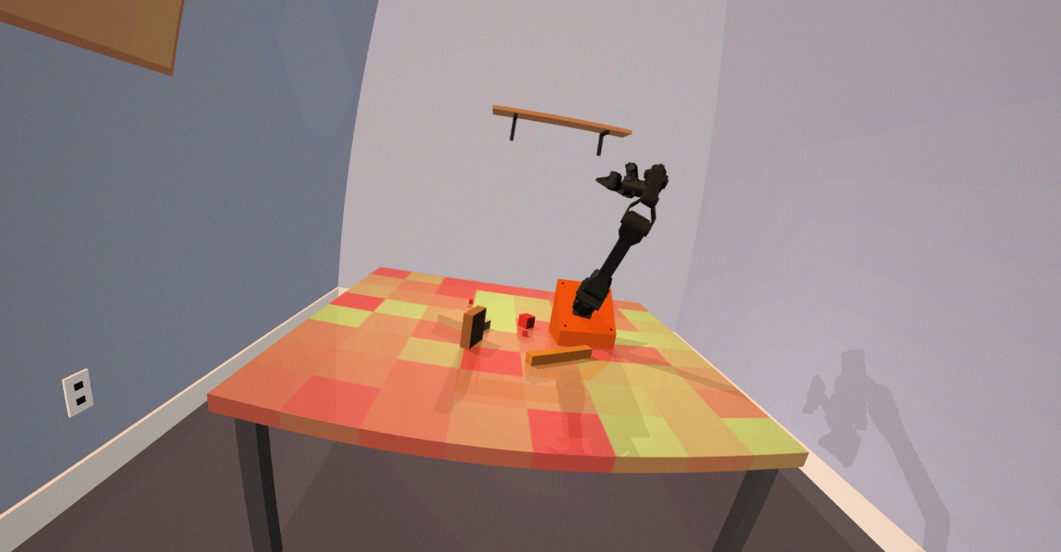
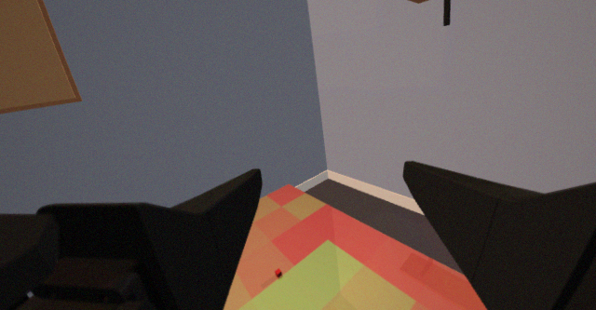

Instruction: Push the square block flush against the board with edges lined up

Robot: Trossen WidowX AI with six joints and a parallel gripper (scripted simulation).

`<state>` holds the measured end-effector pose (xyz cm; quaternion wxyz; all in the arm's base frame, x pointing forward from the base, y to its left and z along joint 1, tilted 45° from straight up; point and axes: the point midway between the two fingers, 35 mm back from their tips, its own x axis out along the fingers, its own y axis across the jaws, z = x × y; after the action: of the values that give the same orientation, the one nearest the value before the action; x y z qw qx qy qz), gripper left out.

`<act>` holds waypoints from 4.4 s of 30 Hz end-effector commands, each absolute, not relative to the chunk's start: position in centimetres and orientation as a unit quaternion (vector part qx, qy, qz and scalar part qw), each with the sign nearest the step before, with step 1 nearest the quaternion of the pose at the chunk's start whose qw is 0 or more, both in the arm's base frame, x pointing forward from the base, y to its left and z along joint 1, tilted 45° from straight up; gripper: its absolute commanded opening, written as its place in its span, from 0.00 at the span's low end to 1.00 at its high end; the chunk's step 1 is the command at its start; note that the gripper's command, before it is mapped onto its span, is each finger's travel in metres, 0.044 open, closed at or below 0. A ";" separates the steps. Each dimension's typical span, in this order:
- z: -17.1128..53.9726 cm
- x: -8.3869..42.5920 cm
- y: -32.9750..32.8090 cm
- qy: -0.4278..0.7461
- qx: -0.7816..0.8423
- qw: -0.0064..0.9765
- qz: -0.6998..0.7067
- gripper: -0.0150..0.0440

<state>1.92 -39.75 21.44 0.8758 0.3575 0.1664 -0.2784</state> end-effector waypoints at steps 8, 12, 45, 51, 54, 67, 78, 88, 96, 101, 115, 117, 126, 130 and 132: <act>21.1 6.1 -38.8 0.192 0.366 0.879 -0.238 0.58; 20.8 11.0 -36.9 0.224 0.374 0.880 -0.190 0.40; 15.0 34.1 -3.0 0.587 0.414 0.680 0.143 0.25; 14.0 32.9 4.4 0.659 0.372 0.630 0.172 0.25; 13.6 31.7 7.9 0.693 0.351 0.604 0.180 0.25; 9.9 29.4 14.9 0.729 0.326 0.573 0.186 0.25; 9.6 30.2 15.0 0.729 0.326 0.573 0.186 0.25; 9.3 31.8 14.9 0.729 0.326 0.573 0.186 0.25; 8.9 33.1 14.7 0.728 0.326 0.573 0.186 0.25; 8.7 33.8 14.6 0.728 0.326 0.574 0.186 0.25; 8.2 35.3 14.4 0.728 0.326 0.574 0.186 0.25; 8.2 35.1 14.5 0.728 0.326 0.574 0.186 0.25; 8.7 33.8 14.7 0.728 0.326 0.574 0.186 0.25; 8.9 33.2 14.8 0.728 0.326 0.573 0.186 0.25; 9.0 32.9 14.8 0.728 0.326 0.573 0.186 0.25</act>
<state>33.27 14.71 8.74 0.5724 0.3247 0.7297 0.1857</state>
